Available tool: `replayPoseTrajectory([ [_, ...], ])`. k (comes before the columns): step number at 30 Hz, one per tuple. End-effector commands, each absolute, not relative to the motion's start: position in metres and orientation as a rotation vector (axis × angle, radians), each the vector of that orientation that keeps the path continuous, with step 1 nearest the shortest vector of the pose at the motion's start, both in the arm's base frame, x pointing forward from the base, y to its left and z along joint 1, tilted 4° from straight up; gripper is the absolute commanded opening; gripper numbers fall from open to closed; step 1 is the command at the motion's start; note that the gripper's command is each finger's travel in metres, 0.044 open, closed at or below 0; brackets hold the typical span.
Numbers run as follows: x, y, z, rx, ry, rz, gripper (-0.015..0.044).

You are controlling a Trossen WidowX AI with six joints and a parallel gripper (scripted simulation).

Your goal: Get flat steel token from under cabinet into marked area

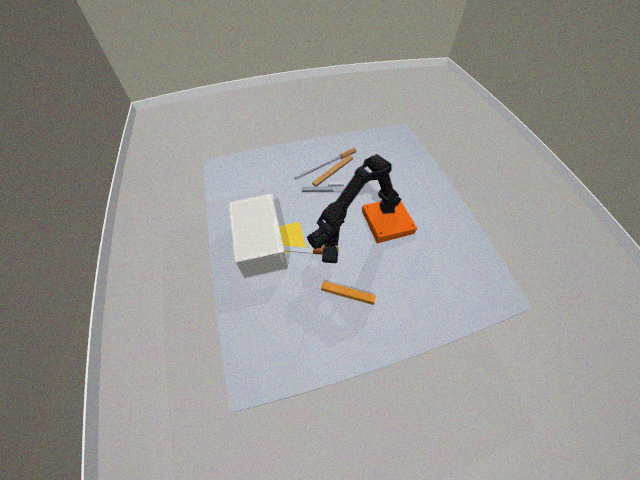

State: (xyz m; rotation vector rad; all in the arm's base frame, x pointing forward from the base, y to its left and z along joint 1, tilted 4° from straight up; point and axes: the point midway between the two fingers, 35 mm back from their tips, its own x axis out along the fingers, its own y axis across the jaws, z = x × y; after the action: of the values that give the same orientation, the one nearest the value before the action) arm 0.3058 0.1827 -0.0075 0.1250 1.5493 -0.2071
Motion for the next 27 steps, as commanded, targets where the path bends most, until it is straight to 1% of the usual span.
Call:
replayPoseTrajectory([
  [1, 0.313, 0.182, -0.007, 0.129, 1.551, -0.205, 0.0000],
  [27, 0.344, 0.176, -0.006, 0.129, 1.548, -0.205, 0.0000],
])
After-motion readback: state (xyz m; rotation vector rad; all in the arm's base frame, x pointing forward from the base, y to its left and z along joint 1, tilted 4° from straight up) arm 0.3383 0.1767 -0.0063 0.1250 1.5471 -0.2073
